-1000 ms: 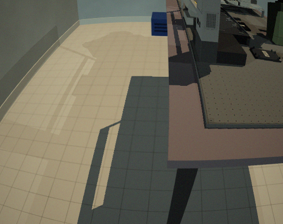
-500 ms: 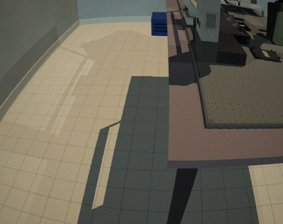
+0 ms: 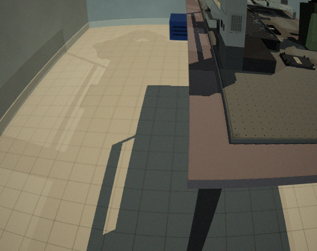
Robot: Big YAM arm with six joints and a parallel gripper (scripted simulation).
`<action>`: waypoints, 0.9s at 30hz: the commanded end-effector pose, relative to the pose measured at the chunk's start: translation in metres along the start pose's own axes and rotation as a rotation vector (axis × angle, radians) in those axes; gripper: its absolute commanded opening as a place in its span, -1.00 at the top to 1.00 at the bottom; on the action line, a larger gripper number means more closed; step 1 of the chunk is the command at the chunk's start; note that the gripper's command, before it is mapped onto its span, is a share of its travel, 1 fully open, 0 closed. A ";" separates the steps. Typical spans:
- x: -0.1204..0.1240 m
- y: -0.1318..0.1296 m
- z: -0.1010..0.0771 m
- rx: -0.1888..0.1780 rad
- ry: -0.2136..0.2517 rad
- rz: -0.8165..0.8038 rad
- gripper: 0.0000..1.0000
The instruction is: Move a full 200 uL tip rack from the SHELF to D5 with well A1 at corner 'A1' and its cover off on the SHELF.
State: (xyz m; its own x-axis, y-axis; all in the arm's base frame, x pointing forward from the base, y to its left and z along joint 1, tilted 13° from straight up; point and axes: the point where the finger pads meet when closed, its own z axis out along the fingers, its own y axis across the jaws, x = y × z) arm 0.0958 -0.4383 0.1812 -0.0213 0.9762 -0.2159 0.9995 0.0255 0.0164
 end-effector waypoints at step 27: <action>-0.152 0.001 -0.023 -0.010 -0.054 -0.002 1.00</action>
State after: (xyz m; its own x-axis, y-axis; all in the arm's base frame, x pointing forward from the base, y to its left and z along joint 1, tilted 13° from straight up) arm 0.1009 -0.5635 0.2101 -0.0192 0.9743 -0.2243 0.9996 0.0236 0.0170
